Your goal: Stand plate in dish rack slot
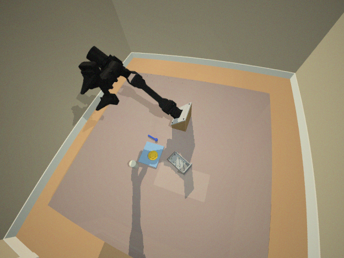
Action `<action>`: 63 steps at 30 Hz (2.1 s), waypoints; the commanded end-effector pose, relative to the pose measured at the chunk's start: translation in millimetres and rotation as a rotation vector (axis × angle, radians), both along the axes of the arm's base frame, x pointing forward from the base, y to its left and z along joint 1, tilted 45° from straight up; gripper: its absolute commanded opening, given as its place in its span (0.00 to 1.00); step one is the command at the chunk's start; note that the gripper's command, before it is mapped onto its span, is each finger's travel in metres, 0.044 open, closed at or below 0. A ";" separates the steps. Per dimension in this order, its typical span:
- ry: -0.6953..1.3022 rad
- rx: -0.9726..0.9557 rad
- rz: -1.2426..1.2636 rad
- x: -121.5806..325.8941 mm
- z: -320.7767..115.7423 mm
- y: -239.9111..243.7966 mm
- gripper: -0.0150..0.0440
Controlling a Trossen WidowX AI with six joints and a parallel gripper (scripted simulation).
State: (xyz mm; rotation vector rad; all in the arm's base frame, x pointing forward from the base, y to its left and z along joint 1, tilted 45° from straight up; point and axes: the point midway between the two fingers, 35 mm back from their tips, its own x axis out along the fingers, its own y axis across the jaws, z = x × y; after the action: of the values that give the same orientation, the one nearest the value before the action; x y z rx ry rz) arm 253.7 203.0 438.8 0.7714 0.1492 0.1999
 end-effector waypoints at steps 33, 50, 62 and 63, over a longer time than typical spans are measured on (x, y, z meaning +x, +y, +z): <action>0.679 -0.992 -0.211 95.8 -240.6 -87.0 0.93; 1.128 -1.341 -0.137 79.7 -327.8 -162.4 0.93; 1.404 -1.482 -0.032 61.8 -364.4 -202.2 0.93; 1.404 -1.482 -0.032 61.8 -364.4 -202.2 0.93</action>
State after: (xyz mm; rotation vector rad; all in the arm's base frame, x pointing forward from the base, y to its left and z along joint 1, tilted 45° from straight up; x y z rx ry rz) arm 317.8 7.6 80.7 -0.6753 1.3741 -0.5068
